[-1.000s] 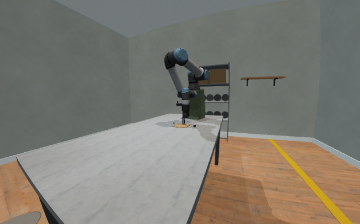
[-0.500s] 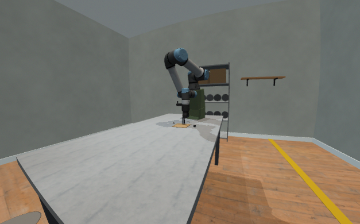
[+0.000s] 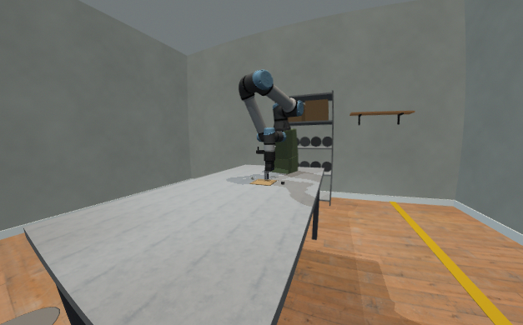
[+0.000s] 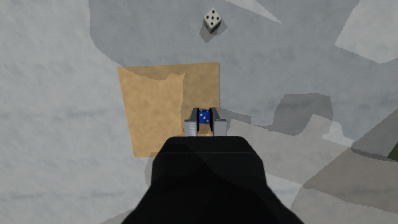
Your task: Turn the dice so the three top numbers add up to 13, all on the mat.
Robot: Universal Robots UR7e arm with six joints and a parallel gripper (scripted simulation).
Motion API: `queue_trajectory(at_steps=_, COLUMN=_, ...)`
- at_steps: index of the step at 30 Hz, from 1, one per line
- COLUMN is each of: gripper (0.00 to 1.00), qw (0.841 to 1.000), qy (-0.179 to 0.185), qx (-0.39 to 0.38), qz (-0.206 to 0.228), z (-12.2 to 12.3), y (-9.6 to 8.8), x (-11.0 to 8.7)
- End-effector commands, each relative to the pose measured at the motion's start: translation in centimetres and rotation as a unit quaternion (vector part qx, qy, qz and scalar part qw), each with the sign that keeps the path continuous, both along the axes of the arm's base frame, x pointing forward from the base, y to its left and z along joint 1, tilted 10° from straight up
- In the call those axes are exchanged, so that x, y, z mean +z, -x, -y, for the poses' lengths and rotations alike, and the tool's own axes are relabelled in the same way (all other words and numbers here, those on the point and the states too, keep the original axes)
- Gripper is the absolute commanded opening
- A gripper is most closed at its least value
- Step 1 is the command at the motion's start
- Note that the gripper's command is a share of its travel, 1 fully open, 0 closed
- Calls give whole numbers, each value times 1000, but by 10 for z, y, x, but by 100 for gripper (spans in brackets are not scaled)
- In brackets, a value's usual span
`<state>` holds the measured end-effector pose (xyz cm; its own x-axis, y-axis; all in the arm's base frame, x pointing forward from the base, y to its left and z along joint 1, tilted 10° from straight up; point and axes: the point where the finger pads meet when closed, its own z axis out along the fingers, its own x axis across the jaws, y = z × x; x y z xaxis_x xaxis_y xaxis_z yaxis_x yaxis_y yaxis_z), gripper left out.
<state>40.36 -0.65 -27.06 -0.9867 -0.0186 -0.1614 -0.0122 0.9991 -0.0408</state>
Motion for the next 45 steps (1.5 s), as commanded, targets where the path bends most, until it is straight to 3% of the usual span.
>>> queue_trajectory(at_steps=1, gripper=34, qw=1000, qy=0, qx=0, qz=1, z=0, y=0, x=0)
queue_trajectory(at_steps=45, gripper=34, qw=1000, qy=0, qx=0, qz=1, z=0, y=-1, x=-4)
